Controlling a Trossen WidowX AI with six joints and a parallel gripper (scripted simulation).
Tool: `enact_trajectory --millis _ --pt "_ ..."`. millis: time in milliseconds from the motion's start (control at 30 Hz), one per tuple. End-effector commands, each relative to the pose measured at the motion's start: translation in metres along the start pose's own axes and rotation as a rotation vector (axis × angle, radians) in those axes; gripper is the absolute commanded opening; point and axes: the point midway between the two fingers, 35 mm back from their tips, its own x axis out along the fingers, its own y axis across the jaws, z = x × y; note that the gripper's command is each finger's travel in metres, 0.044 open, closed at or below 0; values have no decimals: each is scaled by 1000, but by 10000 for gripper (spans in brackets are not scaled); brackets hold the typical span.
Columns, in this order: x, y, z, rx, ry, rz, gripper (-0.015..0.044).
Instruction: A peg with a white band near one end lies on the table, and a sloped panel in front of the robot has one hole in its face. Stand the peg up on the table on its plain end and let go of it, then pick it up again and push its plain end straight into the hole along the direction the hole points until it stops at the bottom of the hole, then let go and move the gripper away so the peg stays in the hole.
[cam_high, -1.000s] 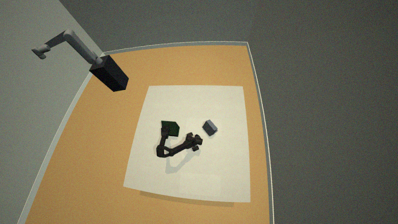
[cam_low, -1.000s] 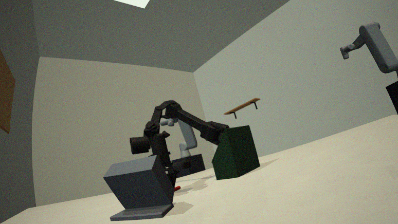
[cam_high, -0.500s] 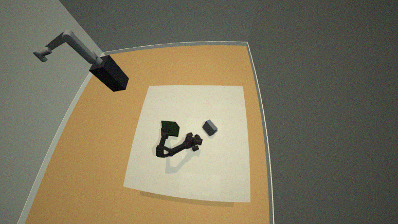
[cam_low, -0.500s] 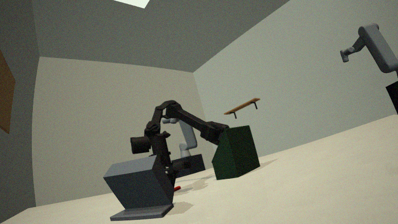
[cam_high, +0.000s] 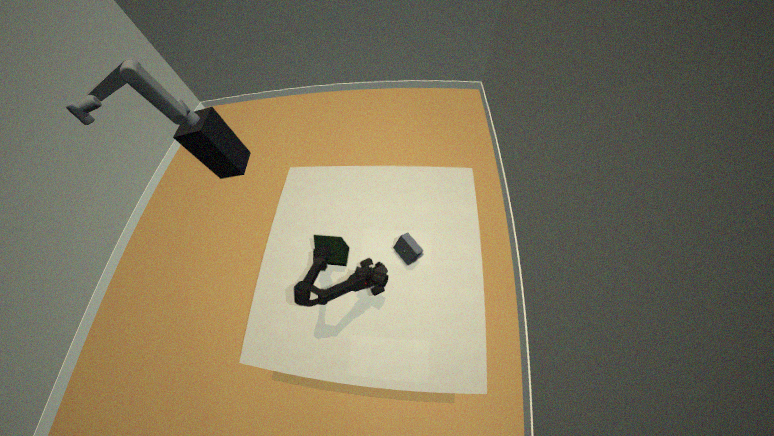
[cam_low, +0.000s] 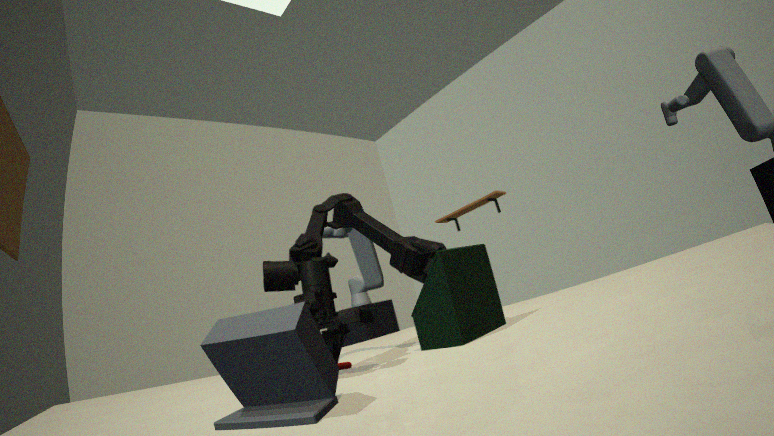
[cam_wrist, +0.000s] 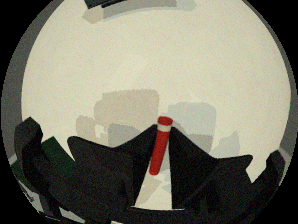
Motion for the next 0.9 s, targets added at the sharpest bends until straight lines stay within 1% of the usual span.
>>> enact_trajectory --millis 0,867 --pt "-4 0 -2 -2 -43 -1 51" --pt "-18 -1 -12 -4 -268 -1 51"
